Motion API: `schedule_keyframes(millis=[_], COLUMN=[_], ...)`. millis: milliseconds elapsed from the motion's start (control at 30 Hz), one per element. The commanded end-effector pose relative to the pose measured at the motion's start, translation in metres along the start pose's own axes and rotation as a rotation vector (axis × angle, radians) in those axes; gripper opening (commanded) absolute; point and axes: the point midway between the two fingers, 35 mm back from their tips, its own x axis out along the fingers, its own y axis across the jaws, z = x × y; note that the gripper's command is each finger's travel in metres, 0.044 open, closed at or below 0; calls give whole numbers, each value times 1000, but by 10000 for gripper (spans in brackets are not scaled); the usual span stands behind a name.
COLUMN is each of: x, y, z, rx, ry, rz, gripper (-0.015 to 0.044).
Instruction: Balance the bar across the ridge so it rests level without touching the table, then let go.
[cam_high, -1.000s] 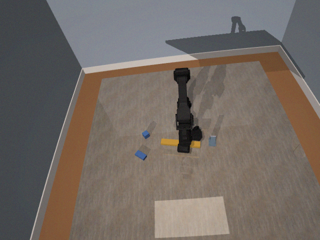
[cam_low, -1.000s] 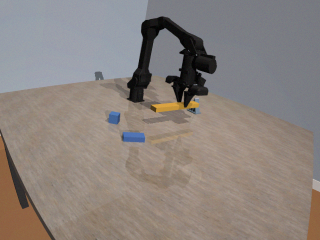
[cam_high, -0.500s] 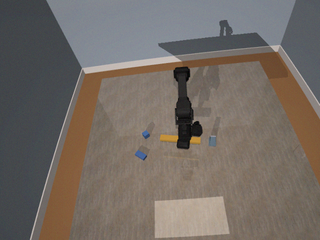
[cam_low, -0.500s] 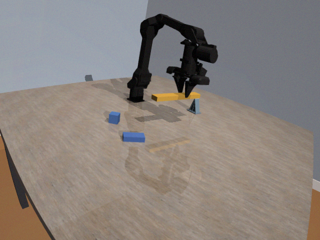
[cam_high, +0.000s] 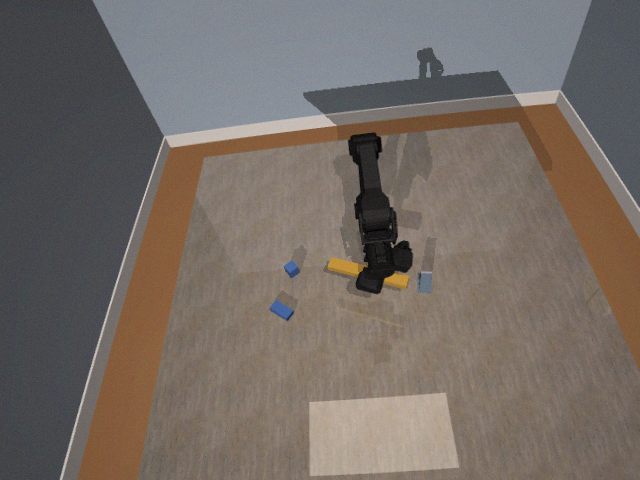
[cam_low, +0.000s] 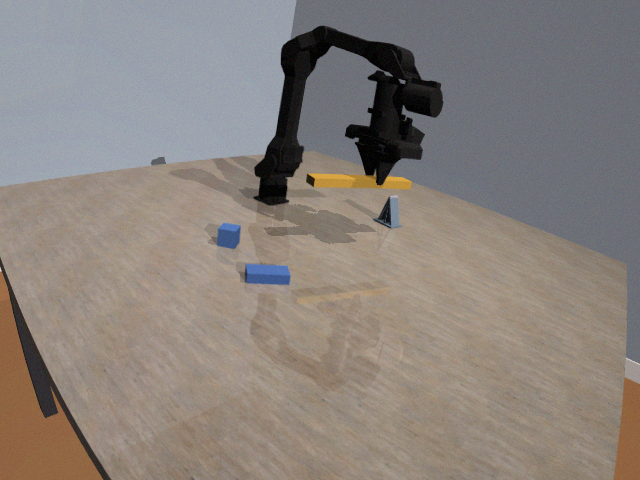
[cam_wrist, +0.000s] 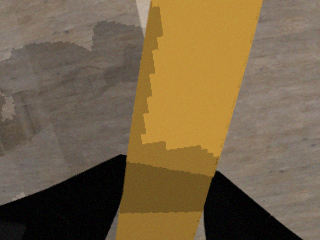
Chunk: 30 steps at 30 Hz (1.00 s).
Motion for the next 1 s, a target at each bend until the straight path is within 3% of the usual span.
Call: schedule_keyframes(millis=[0, 967], x=[-3, -5], y=[1, 40], z=[13, 113], rx=[101, 1046], ry=[-1, -11], rz=[-9, 0], gripper=[0, 0])
